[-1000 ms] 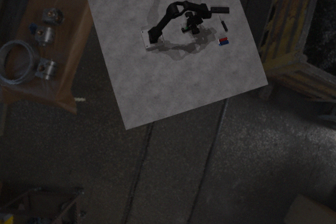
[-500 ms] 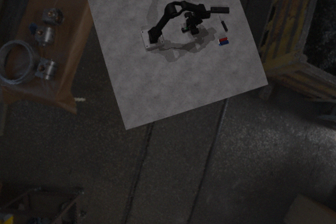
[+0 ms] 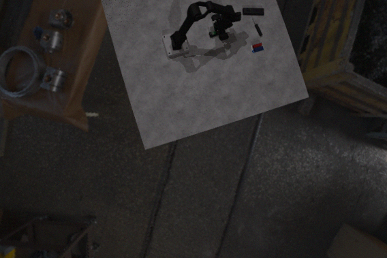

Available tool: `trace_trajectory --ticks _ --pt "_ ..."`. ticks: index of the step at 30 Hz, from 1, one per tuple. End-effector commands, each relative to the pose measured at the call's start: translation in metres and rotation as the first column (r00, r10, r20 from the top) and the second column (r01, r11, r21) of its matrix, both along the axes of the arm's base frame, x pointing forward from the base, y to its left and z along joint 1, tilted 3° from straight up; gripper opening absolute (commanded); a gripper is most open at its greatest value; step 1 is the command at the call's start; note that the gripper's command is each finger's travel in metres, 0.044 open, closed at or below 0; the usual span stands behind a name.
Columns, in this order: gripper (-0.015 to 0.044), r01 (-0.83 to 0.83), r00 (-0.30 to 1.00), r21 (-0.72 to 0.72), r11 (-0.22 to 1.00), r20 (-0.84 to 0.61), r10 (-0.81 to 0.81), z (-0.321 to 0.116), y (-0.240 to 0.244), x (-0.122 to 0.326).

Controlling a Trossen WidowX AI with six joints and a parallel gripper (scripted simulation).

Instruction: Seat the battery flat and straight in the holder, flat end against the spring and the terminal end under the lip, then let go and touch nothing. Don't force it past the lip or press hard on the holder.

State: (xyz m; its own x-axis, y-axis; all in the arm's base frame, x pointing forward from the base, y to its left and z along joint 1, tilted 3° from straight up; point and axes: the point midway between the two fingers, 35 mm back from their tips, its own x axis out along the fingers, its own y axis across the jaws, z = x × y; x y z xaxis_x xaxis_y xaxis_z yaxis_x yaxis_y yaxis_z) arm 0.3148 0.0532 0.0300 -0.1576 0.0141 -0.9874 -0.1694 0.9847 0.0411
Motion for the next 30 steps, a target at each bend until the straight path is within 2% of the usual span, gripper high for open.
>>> trace_trajectory --ticks 1,30 --pt "0.0073 0.005 0.999 0.009 1.0 0.042 -0.005 0.0 0.0009 0.0043" --pt "0.0073 0.006 0.992 0.021 1.0 0.126 -0.009 -0.0034 -0.0003 -0.0043"
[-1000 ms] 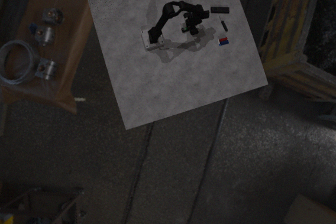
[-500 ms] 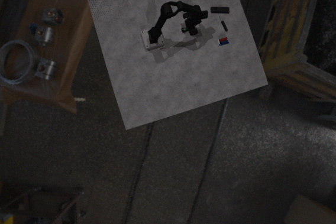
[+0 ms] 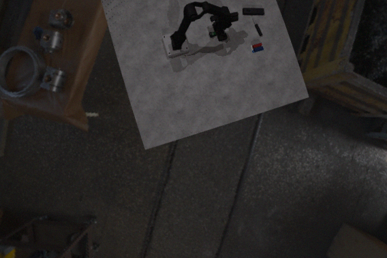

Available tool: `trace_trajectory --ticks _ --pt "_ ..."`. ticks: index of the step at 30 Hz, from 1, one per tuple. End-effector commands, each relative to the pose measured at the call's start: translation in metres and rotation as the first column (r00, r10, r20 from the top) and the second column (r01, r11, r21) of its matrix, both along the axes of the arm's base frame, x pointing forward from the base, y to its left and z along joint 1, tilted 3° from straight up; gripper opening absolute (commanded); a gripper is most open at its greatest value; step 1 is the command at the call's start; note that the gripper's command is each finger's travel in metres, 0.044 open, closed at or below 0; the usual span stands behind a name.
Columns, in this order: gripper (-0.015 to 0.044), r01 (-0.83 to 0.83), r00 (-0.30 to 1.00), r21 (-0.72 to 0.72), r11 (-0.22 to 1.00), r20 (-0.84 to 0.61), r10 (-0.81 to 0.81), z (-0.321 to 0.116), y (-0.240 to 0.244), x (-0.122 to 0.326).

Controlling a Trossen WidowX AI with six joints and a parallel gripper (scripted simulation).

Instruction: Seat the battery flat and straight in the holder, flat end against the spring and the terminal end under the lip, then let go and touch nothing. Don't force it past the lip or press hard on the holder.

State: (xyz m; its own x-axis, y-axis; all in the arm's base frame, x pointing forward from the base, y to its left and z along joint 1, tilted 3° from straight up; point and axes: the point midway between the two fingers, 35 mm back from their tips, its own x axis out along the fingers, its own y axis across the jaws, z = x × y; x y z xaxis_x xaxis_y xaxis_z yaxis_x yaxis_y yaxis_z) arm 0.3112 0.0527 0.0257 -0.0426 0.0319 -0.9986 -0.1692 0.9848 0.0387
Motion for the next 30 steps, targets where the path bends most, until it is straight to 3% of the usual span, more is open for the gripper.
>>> trace_trajectory --ticks 1,28,30 --pt "0.0073 0.003 1.0 0.003 1.0 0.012 -0.003 0.0008 0.0001 -0.0014" --pt "0.0073 0.003 1.0 0.002 1.0 0.012 -0.003 -0.0005 -0.0012 -0.0097" --pt "0.0126 0.003 1.0 0.002 1.0 0.012 -0.003 -0.0005 -0.0012 -0.0097"
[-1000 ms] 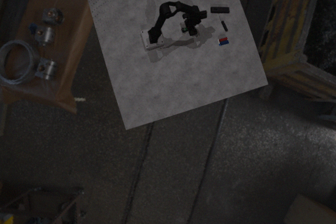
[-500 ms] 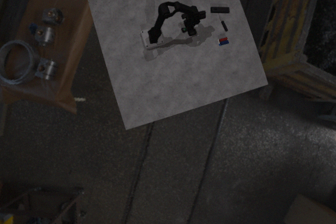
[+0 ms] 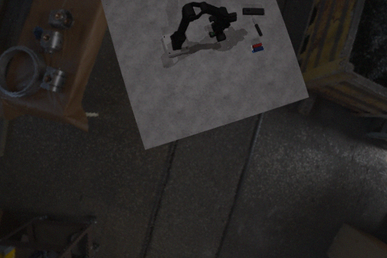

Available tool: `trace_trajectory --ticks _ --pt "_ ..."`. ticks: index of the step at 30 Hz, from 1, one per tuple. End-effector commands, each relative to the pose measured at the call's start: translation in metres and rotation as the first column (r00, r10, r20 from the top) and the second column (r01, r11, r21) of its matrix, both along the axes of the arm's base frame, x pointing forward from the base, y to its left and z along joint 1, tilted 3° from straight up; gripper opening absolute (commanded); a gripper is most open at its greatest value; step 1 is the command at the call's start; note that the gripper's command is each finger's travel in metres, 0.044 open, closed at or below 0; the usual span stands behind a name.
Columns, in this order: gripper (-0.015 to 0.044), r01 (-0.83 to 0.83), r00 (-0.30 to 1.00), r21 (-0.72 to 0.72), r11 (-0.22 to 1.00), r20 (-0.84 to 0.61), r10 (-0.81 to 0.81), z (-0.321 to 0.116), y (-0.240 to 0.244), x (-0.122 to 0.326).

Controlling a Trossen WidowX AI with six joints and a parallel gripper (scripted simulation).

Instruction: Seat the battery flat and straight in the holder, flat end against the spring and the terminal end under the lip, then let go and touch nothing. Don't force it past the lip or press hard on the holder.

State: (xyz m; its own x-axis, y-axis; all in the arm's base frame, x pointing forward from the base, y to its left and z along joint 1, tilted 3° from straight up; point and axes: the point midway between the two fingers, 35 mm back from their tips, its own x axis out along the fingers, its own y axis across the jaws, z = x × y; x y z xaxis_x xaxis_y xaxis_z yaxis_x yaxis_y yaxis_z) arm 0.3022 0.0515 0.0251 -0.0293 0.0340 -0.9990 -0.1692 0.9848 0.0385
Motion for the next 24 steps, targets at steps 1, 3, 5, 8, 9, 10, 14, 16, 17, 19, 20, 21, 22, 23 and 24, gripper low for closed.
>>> trace_trajectory --ticks 1,3,5,8,9,10,14,16,17,19,20,21,22,23,24 --pt "0.0152 0.002 1.0 0.0 1.0 -0.001 -0.002 0.0 0.0 -0.001" --pt "0.0175 0.002 1.0 0.0 1.0 -0.001 -0.002 0.0 0.0 -0.001" --pt "0.0175 0.002 1.0 0.0 1.0 -0.001 -0.002 0.001 0.0 -0.001" --pt "0.0175 0.001 1.0 0.0 1.0 -0.001 -0.001 0.007 0.0 -0.001" --pt "0.0175 0.001 1.0 0.0 1.0 -0.001 -0.001 0.01 0.0 -0.001" --pt "0.0175 0.0 1.0 0.0 1.0 -0.001 0.0 0.012 -0.001 -0.001" --pt "0.0175 0.0 1.0 0.001 1.0 -0.001 0.0 0.015 -0.001 -0.001" --pt "0.0175 0.0 1.0 0.001 1.0 -0.001 0.0 0.015 -0.001 -0.001" --pt "0.0175 0.0 1.0 0.001 1.0 -0.001 0.0 0.015 -0.001 -0.001" --pt "0.0228 0.001 1.0 -0.001 1.0 -0.005 -0.001 0.018 -0.001 -0.001" --pt "0.0254 0.001 1.0 -0.001 1.0 -0.004 -0.001 0.026 -0.001 0.0" --pt "0.028 0.001 1.0 0.0 1.0 -0.004 -0.001 0.035 -0.002 0.0" --pt "0.0306 0.001 1.0 0.0 1.0 -0.003 -0.001 0.045 -0.002 -0.001" --pt "0.0333 0.001 1.0 0.0 1.0 -0.003 -0.001 0.055 -0.003 -0.001" --pt "0.0359 0.001 1.0 0.0 1.0 -0.002 -0.001 0.065 -0.003 -0.002"
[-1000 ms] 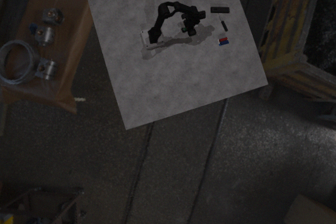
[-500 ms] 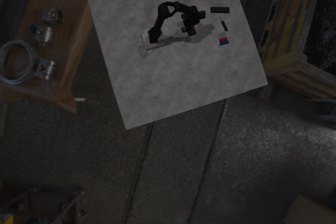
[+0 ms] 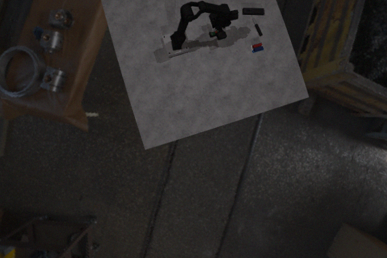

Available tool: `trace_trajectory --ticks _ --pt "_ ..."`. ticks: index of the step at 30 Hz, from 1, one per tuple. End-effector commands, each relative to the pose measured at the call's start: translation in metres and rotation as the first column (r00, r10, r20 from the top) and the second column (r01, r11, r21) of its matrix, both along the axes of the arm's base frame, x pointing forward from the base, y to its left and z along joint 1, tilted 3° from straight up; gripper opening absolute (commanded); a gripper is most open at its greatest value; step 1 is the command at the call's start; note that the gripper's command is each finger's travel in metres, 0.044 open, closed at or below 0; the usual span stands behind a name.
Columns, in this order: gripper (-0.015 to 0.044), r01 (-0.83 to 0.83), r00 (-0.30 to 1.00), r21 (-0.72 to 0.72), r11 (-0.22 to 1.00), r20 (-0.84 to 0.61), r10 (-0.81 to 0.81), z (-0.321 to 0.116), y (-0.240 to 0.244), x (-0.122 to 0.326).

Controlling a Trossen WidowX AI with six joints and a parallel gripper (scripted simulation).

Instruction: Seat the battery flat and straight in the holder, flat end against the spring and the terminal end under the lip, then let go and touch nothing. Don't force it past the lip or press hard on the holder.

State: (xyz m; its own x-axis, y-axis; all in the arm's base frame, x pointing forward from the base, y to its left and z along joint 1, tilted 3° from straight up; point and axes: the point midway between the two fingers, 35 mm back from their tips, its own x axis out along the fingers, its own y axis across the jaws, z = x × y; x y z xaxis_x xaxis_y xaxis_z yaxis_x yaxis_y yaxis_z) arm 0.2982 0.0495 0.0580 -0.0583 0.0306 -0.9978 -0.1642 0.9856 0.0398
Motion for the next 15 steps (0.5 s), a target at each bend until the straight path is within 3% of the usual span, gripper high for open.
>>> trace_trajectory --ticks 1,3,15 --pt "0.0385 -0.004 1.0 0.004 1.0 0.028 0.003 0.042 -0.002 0.001" --pt "0.0438 -0.004 1.0 0.004 1.0 0.028 0.004 0.054 -0.003 -0.001" --pt "0.044 -0.004 1.0 0.004 1.0 0.028 0.004 0.056 -0.003 -0.001"
